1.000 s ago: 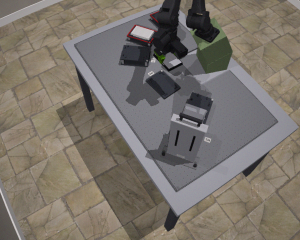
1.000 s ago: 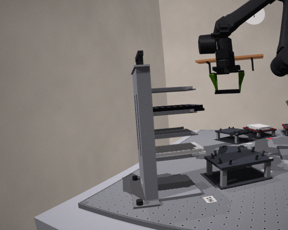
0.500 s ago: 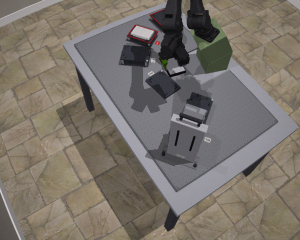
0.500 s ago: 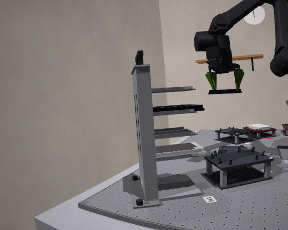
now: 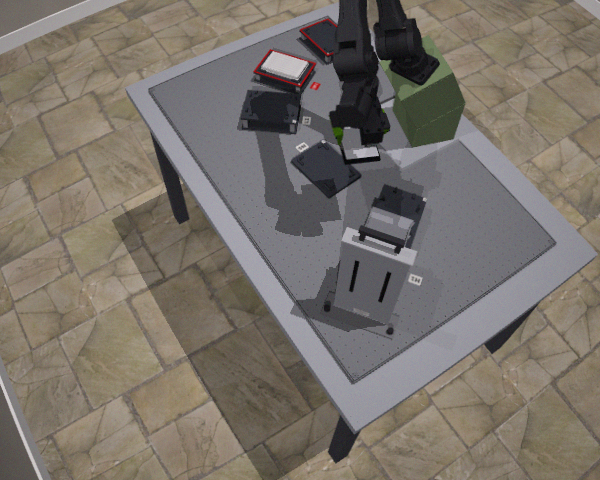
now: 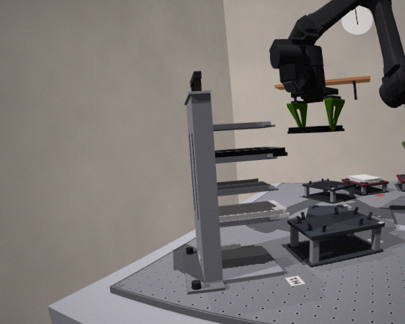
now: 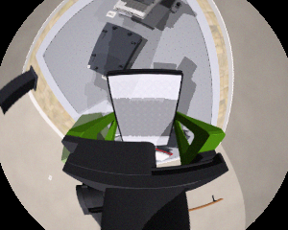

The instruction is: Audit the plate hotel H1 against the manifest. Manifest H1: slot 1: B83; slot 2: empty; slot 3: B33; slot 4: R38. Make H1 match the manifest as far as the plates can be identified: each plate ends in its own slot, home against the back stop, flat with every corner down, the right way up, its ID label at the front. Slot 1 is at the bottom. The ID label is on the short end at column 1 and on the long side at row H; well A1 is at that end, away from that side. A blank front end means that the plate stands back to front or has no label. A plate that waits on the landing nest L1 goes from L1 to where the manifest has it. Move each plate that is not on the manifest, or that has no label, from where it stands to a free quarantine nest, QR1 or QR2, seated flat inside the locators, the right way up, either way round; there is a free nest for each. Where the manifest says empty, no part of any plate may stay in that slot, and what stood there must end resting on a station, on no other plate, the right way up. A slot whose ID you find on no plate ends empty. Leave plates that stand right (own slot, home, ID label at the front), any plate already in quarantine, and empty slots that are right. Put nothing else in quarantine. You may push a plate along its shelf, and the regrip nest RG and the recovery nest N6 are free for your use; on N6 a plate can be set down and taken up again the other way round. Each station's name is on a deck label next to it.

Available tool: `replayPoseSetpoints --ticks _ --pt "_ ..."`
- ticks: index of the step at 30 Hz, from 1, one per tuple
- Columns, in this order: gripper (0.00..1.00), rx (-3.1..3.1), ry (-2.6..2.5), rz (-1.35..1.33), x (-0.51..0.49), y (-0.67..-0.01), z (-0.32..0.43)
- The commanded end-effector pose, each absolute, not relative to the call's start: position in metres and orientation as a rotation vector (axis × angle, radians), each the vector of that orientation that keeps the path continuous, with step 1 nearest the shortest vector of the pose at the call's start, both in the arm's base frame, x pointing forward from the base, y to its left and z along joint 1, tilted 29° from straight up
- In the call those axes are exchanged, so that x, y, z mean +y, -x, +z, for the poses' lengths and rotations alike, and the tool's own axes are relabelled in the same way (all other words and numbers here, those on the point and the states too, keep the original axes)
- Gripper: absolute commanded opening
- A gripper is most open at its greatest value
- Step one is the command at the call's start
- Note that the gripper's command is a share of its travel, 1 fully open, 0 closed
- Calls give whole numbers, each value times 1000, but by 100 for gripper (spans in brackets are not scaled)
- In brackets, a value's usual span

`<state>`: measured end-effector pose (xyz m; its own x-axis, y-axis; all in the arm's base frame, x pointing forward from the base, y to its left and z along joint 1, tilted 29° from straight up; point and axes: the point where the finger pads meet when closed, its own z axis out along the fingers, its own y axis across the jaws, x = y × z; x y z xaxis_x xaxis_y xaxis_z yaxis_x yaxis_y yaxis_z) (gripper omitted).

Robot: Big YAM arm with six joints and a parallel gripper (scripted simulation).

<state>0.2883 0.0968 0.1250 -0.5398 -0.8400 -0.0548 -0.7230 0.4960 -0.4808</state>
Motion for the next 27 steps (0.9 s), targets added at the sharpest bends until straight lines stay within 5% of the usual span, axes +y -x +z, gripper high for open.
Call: replayPoseSetpoints --ticks 1,27 --pt "86 2464 1159 -538 122 -303 141" --pt "86 2597 712 -427 200 -295 118"
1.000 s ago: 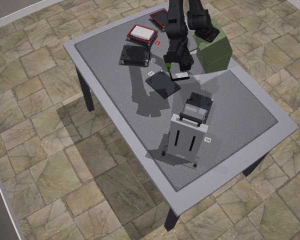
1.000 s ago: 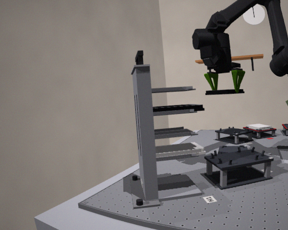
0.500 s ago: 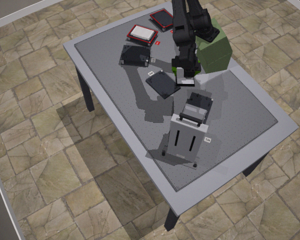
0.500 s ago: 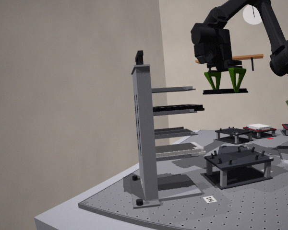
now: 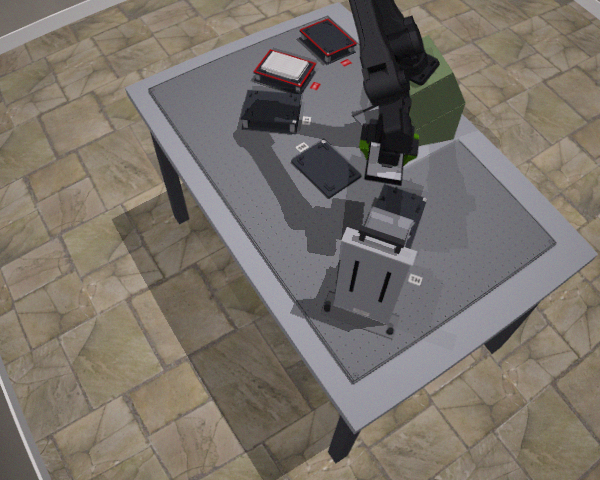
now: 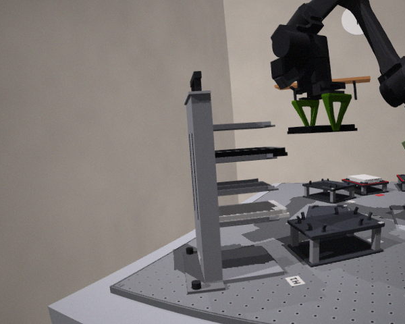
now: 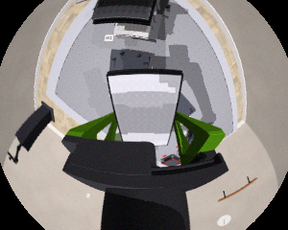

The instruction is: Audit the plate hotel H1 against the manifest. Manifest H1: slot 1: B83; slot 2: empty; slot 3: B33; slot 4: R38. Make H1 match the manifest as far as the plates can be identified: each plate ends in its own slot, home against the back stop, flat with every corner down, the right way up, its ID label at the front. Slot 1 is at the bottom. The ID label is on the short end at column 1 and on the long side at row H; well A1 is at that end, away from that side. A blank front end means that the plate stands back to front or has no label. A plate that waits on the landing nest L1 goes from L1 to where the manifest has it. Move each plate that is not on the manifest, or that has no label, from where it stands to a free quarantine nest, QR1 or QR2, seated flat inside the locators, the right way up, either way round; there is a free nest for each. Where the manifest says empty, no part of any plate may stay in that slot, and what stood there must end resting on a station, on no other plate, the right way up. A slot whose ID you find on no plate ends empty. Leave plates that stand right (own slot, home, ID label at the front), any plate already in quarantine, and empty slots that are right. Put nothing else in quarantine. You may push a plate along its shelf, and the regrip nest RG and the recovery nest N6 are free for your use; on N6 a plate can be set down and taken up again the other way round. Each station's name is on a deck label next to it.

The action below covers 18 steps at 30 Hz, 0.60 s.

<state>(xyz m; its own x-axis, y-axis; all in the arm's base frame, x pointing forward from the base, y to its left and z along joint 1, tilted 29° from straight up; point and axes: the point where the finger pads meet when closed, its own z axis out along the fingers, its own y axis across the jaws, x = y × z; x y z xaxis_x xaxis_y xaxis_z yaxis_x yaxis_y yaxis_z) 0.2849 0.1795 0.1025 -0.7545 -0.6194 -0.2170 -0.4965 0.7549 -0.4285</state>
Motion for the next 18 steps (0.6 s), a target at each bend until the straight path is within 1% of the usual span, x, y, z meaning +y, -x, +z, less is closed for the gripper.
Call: replayPoseSetpoints --ticks 1,2,6,18 --pt "86 2597 712 -427 200 -295 118" --pt "86 2630 704 -457 189 -281 99" --pt "86 2620 574 -391 216 -291 112" --pt "86 2622 576 -387 249 -284 101"
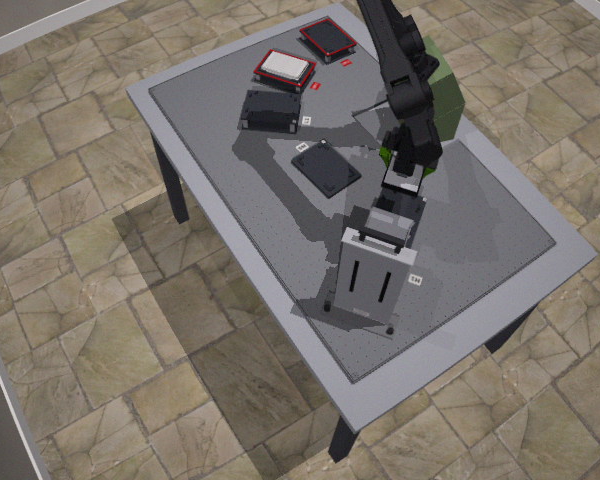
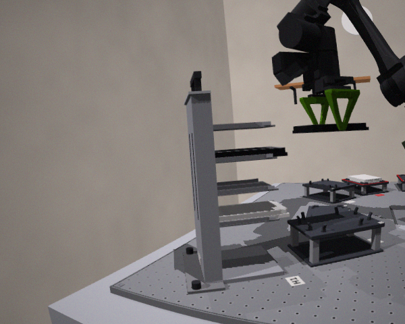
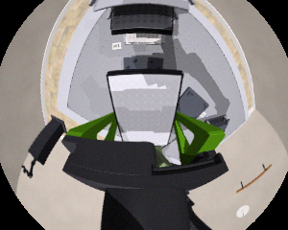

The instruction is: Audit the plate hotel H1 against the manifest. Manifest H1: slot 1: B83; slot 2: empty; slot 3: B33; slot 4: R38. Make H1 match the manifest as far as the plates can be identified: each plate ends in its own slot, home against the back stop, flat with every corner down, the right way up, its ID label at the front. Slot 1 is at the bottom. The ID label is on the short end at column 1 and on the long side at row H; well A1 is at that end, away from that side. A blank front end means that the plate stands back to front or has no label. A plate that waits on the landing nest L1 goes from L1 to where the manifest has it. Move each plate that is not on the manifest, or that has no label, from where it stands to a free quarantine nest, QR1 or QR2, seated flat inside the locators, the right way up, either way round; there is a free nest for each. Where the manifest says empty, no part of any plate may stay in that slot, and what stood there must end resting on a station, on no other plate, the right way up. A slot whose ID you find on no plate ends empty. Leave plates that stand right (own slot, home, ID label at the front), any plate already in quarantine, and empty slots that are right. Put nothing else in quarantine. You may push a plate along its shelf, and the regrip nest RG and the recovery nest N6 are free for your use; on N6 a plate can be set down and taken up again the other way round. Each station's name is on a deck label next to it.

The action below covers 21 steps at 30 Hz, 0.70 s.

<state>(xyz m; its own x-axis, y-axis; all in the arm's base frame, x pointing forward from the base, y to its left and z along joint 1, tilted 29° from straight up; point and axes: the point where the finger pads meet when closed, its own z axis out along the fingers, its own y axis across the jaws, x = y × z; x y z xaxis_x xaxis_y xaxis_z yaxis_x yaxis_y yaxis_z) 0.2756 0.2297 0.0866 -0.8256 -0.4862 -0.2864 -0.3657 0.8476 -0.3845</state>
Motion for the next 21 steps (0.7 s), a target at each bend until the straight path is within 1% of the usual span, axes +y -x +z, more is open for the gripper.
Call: replayPoseSetpoints --ticks 1,2,4,15,17,18,21 --pt "86 2647 598 -433 236 -271 83" --pt "86 2636 588 -412 247 -276 90" --pt "86 2656 557 -433 232 -280 77" --pt "86 2654 587 -438 228 -293 50" --pt "86 2654 587 -438 228 -293 50" --pt "86 2634 573 -407 240 -303 59" --pt "86 2654 587 -438 227 -297 41"
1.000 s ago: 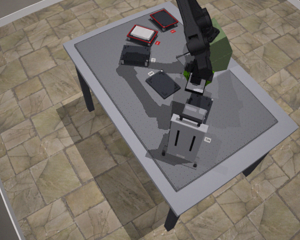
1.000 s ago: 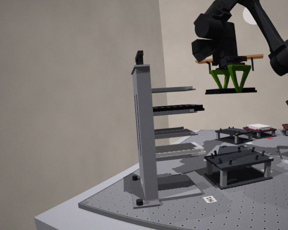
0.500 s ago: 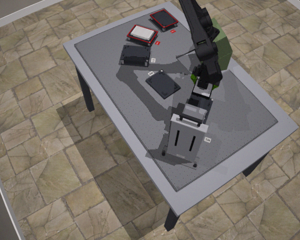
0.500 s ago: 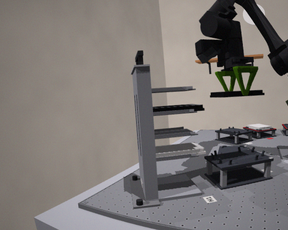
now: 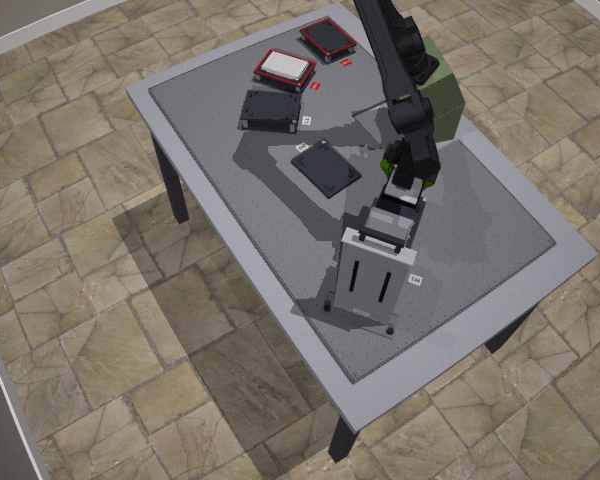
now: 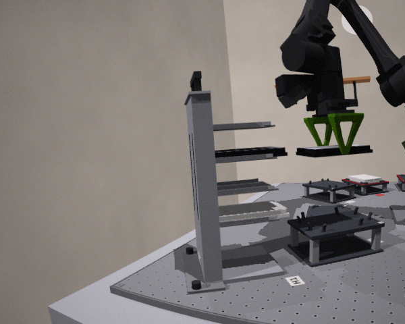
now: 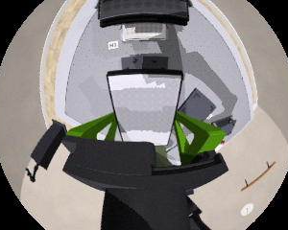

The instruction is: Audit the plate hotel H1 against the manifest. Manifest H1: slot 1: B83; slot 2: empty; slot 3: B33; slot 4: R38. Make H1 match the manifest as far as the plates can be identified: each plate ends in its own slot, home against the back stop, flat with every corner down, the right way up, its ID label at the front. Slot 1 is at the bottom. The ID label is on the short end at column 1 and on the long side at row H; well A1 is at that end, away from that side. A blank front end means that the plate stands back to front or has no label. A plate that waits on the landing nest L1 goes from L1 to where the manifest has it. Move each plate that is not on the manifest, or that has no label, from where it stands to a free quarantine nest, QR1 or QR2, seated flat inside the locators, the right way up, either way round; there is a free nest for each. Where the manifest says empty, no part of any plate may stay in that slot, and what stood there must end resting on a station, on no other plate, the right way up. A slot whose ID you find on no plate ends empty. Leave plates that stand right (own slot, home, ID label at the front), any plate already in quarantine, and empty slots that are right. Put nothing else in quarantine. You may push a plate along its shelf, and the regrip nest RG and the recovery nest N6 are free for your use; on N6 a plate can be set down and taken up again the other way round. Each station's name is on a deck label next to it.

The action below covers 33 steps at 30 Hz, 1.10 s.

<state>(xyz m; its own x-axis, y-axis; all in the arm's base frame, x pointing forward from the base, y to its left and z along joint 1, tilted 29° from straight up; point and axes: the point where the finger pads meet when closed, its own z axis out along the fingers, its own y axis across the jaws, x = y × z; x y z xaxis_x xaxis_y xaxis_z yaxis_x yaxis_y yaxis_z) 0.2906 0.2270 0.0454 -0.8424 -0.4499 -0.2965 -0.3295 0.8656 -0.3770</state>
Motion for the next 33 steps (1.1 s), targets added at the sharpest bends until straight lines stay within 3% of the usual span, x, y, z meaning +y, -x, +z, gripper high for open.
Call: replayPoseSetpoints --ticks 1,33 --pt "86 2654 588 -438 226 -298 38" --pt "86 2636 582 -416 224 -326 -4"
